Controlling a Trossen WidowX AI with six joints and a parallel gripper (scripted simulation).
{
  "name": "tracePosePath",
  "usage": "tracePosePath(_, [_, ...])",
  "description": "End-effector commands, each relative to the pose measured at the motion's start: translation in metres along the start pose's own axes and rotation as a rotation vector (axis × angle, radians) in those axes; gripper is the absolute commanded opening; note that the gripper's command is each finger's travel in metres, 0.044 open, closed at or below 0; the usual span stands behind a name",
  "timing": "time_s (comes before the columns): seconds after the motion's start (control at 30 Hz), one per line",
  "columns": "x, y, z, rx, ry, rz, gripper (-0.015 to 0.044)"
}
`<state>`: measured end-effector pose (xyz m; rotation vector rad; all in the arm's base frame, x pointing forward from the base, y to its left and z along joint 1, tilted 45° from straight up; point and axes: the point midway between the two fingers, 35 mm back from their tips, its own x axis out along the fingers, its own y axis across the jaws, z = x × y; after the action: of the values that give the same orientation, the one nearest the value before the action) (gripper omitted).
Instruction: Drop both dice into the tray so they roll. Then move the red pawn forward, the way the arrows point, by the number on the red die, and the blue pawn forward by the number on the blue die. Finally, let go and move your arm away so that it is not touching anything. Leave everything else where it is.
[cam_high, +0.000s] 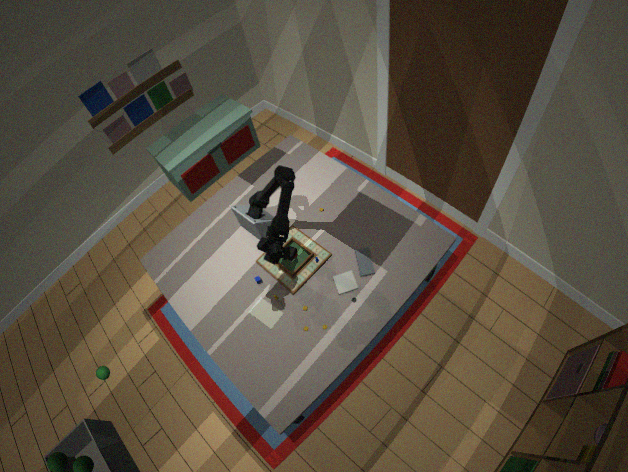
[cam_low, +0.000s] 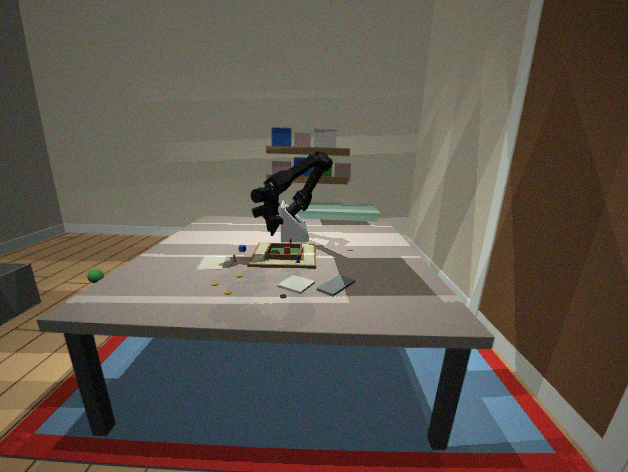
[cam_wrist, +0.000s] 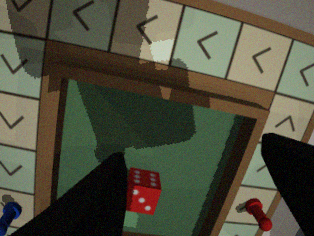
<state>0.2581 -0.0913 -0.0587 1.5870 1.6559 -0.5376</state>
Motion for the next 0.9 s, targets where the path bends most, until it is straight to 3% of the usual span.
tracePosePath(0.0, [0.013, -0.035, 0.059, -0.404, 0.005, 0.018, 0.0275])
tracePosePath(0.47, [0.041, -0.088, 0.113, -0.895, 0.013, 0.064, 0.0275])
tracePosePath(0.87, [0.042, -0.092, 0.117, -0.904, 0.013, 0.065, 0.0275])
